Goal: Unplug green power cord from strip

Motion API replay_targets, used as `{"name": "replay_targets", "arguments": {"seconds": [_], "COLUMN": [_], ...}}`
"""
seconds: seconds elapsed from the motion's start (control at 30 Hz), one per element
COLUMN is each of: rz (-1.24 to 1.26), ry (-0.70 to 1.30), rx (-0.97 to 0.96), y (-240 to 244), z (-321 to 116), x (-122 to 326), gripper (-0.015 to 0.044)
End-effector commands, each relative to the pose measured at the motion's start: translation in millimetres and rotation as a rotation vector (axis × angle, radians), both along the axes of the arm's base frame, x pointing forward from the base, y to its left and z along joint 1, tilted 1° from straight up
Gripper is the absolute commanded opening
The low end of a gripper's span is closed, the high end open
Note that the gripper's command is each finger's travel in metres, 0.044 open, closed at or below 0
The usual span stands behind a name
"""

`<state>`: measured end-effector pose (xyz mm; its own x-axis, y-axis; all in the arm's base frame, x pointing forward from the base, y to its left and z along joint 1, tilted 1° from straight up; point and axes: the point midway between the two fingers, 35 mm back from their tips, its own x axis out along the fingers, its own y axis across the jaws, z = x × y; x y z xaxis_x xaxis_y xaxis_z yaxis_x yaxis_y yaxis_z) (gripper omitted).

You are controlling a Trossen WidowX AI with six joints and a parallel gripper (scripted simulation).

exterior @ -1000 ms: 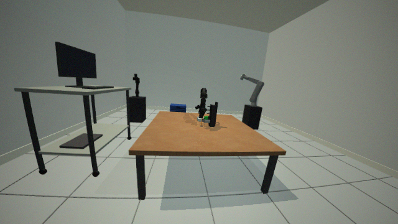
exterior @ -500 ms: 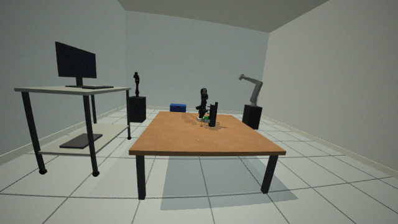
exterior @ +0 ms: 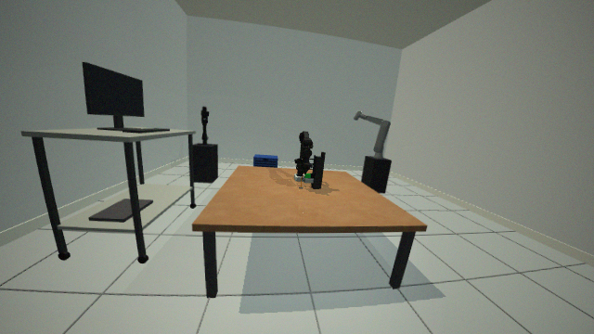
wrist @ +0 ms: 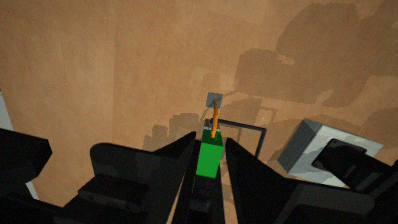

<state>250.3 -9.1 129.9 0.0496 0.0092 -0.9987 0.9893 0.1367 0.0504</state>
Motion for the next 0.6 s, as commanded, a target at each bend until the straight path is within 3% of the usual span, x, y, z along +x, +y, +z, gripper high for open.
{"name": "replay_targets", "arguments": {"seconds": [0.0, 0.57], "rz": [-0.003, -0.003], "ry": [0.006, 0.006], "rx": [-0.004, -0.003], "y": [7, 20], "z": [-1, -6], "x": [-3, -5], "gripper": [0.016, 0.016]}}
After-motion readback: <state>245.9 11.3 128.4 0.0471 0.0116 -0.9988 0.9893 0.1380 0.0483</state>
